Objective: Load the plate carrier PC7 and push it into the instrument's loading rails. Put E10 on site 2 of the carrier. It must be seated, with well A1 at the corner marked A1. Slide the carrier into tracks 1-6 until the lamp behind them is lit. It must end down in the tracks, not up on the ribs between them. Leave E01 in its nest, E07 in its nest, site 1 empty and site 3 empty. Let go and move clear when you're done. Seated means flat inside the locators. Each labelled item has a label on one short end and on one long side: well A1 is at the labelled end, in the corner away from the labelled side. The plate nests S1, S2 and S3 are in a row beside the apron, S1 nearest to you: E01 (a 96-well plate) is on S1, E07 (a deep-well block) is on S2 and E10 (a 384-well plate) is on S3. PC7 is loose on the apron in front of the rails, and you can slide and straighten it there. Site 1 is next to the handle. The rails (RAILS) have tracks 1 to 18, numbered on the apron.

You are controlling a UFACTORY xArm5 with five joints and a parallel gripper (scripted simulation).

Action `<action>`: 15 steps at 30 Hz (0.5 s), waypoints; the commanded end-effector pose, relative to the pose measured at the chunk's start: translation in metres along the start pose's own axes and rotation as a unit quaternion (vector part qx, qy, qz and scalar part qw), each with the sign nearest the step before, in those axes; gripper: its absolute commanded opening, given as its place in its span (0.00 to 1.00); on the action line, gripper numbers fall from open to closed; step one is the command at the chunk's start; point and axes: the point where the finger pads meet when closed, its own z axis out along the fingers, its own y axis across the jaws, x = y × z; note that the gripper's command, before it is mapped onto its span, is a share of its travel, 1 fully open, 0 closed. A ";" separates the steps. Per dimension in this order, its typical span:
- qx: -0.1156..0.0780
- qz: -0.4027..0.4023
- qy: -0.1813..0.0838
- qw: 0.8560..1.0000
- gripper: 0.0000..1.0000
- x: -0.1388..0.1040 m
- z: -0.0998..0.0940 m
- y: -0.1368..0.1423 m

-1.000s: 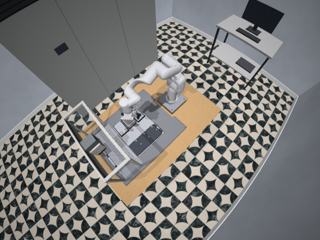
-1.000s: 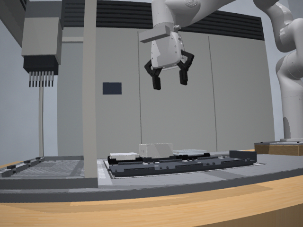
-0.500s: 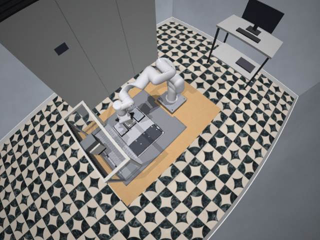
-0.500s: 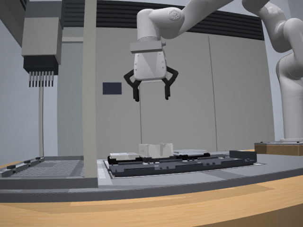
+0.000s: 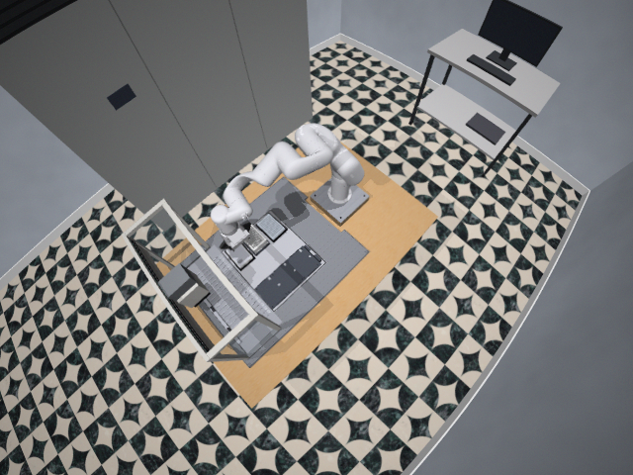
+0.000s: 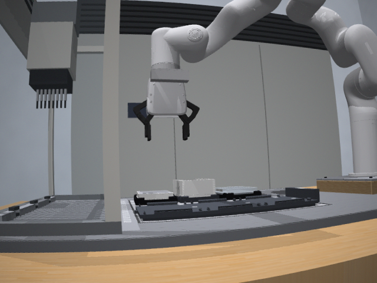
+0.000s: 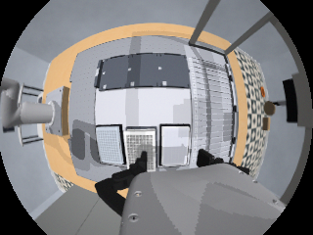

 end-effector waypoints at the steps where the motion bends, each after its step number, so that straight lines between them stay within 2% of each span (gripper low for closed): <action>1: 0.000 -0.005 0.000 1.000 1.00 -0.006 0.003 0.010; 9: 0.000 -0.005 0.000 1.000 1.00 -0.026 0.022 0.038; 15: 0.000 -0.005 0.000 1.000 1.00 -0.026 0.022 0.038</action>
